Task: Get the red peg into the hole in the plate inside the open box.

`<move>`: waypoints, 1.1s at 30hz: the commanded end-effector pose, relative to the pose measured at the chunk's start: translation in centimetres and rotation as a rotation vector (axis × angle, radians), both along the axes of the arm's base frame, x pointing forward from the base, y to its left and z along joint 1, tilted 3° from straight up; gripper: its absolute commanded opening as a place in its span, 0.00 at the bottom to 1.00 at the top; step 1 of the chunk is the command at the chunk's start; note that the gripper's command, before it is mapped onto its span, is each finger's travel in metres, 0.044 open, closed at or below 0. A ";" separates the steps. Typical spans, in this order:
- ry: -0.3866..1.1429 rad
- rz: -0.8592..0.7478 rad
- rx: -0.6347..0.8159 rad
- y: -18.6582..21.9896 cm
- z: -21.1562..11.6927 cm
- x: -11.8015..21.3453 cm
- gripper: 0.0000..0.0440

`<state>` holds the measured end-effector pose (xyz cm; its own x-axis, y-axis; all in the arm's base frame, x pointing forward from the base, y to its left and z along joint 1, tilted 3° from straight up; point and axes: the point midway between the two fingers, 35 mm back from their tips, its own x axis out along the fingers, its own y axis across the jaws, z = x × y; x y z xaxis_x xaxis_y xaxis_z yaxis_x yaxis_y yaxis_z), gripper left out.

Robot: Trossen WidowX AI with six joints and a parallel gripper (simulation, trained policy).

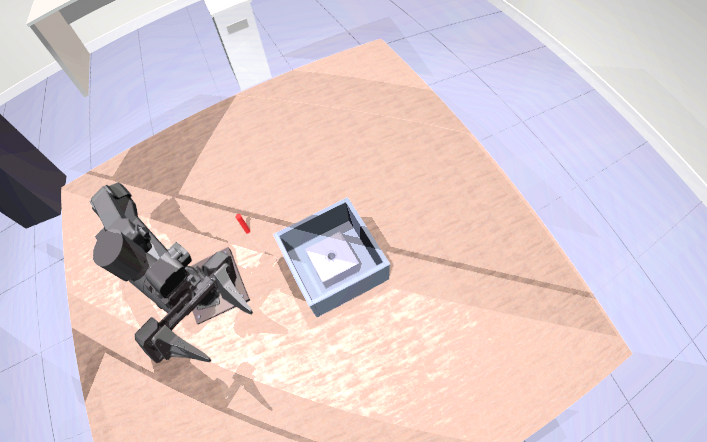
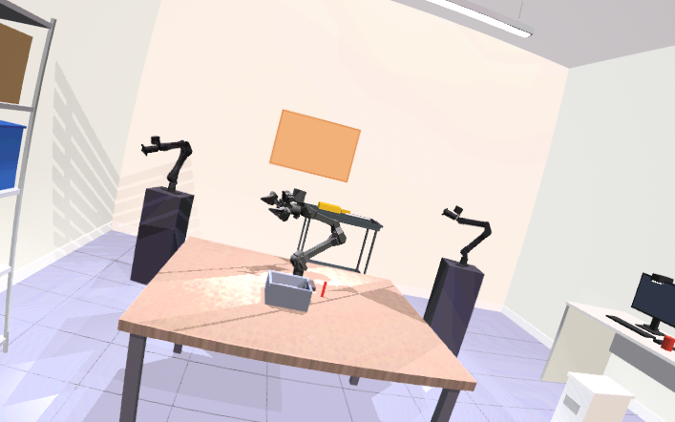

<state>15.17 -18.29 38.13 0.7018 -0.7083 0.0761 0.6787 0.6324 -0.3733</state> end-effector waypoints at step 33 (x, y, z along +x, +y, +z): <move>0.420 0.093 1.057 13.2 -16.7 7.4 1.00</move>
<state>22.72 -6.95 22.52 0.6375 -0.2665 -0.7229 0.5447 0.8194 0.1782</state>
